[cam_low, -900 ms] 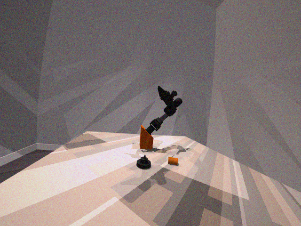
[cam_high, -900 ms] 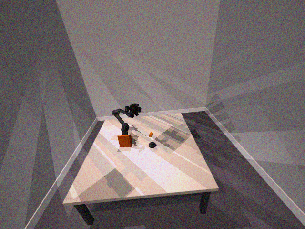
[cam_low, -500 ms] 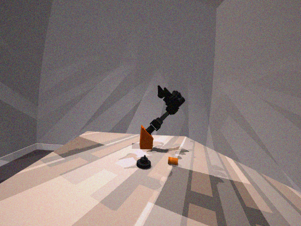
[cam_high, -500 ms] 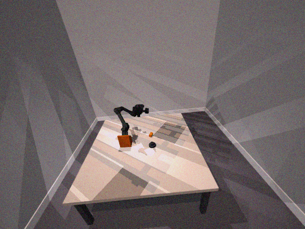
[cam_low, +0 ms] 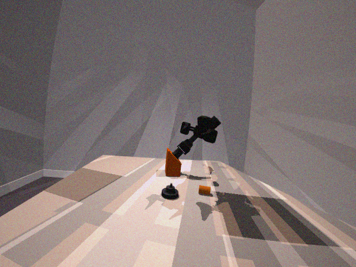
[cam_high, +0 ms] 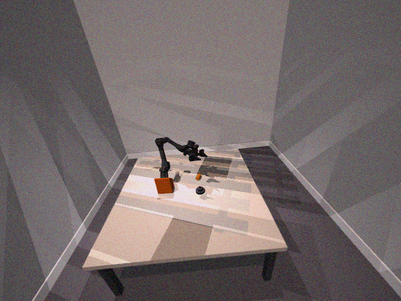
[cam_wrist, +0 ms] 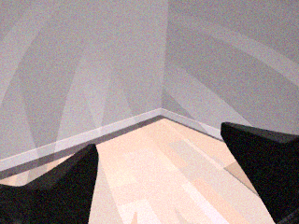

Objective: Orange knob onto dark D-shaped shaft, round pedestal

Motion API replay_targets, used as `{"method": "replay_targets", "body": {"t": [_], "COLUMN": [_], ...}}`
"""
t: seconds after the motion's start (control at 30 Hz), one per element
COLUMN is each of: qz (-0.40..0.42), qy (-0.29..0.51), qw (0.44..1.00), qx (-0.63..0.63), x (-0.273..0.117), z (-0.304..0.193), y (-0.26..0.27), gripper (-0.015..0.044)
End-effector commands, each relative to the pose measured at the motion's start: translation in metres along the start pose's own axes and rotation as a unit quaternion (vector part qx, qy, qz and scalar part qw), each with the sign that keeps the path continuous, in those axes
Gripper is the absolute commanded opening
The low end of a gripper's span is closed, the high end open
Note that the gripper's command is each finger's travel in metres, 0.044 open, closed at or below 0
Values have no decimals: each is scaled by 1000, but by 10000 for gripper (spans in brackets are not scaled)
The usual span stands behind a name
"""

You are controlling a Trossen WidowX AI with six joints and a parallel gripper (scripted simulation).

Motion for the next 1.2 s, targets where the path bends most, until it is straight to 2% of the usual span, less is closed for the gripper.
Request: {"method": "replay_targets", "body": {"t": [0.0,0.13,0.27,0.43,0.5,0.53,1.17], "qz": [32,4,-62,-195,-264,-284,-289], "qy": [226,360,483,603,635,641,643], "qw": [961,897,798,616,523,496,488], "qx": [157,257,356,468,504,513,515], "x": [14,12,5,-11,-18,-20,-20], "z": [-50,-78,-103,-128,-135,-137,-143], "y": [20,29,38,50,55,57,59], "gripper": [440,440,440,440,440,440,440]}}
Point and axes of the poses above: the point midway between the two fingers, 35 mm back from their tips, its own x axis out along the fingers, its own y axis across the jaws, z = x × y, the point moved 7 cm from there along -x, back along the fingers, and after that the axes turned 2 degrees about -x, right-handed, at the moved point
